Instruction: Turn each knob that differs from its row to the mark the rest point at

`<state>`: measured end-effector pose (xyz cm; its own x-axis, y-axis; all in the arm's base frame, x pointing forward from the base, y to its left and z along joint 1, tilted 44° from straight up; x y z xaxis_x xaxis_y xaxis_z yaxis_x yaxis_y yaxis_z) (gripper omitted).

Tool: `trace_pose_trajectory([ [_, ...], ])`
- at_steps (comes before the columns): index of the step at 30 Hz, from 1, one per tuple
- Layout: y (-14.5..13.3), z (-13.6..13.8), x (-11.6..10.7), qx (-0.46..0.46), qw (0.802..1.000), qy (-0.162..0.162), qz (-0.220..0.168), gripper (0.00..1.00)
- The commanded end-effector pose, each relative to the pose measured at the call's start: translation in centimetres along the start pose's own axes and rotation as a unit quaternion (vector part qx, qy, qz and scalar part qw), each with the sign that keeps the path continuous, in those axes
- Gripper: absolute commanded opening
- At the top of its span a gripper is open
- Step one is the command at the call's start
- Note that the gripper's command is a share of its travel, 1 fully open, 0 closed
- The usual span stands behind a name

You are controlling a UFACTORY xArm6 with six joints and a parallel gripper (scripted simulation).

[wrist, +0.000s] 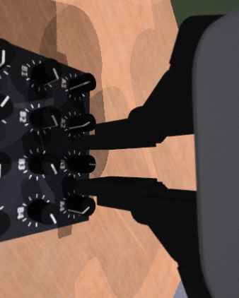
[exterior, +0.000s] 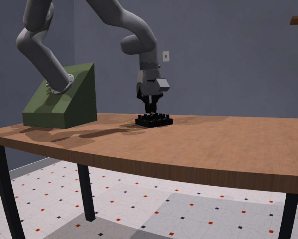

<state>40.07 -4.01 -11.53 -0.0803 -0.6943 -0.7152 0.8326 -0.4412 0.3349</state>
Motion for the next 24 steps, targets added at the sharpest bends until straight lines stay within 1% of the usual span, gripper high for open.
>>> trace_pose_trajectory([
  [1, 0.1, -0.1, -0.1, 0.0, 1.0, 0.001, 0.001, 0.19],
  [15, 0.1, -0.1, 0.9, 0.0, 1.0, 0.001, 0.001, 0.19],
  [24, 0.1, -0.1, 1.0, 0.0, 1.0, 0.001, 0.001, 0.19],
])
Point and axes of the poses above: the point where the finger pads meet when closed, its own x axis out along the fingers, its own z axis across the jaws, y = z × x, the point moved 4 cm from there along -x, back along the fingers, and after that the axes turned 4 degrees about -x, right-handed, at the moved point
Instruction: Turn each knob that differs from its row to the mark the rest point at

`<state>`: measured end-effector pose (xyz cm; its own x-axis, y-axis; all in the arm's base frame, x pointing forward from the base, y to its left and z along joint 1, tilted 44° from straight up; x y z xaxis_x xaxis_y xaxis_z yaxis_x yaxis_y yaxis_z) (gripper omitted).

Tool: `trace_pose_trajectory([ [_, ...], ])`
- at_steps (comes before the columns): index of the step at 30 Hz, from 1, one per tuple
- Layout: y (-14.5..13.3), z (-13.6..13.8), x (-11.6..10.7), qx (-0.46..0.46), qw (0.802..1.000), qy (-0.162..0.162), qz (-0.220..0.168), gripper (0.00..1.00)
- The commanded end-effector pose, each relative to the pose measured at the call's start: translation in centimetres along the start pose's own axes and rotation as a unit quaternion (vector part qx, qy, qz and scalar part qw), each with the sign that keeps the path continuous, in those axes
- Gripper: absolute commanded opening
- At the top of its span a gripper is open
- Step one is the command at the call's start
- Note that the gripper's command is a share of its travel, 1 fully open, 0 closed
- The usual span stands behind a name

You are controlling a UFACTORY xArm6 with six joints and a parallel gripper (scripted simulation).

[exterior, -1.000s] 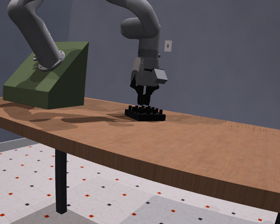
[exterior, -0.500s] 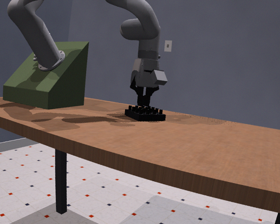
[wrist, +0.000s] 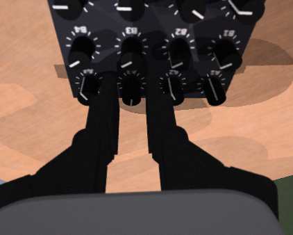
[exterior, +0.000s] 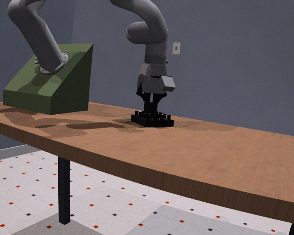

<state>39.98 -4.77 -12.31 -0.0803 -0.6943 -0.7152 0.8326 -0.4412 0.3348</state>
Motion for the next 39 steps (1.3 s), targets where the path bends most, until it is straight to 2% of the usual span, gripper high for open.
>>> trace_pose_trajectory([
  [1, 0.1, -0.08, -0.08, 0.0, 1.0, 0.001, 0.001, 0.19],
  [36, 0.1, -0.08, -0.08, 0.0, 1.0, 0.001, 0.001, 0.19],
  [37, 0.1, -0.08, -0.08, 0.0, 1.0, 0.001, 0.001, 0.08],
  [39, 0.1, -0.08, -0.08, 0.0, 1.0, 0.001, 0.001, 0.08],
])
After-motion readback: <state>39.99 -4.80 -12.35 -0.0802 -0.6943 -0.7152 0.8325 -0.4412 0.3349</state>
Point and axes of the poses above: the point where the finger pads meet when closed, its own x axis out along the fingers, its own z axis across the jaws, y = z × x, the point moved 4 cm from there along -x, back along the fingers, and after that the axes turned 4 degrees about -x, right-handed, at the moved point
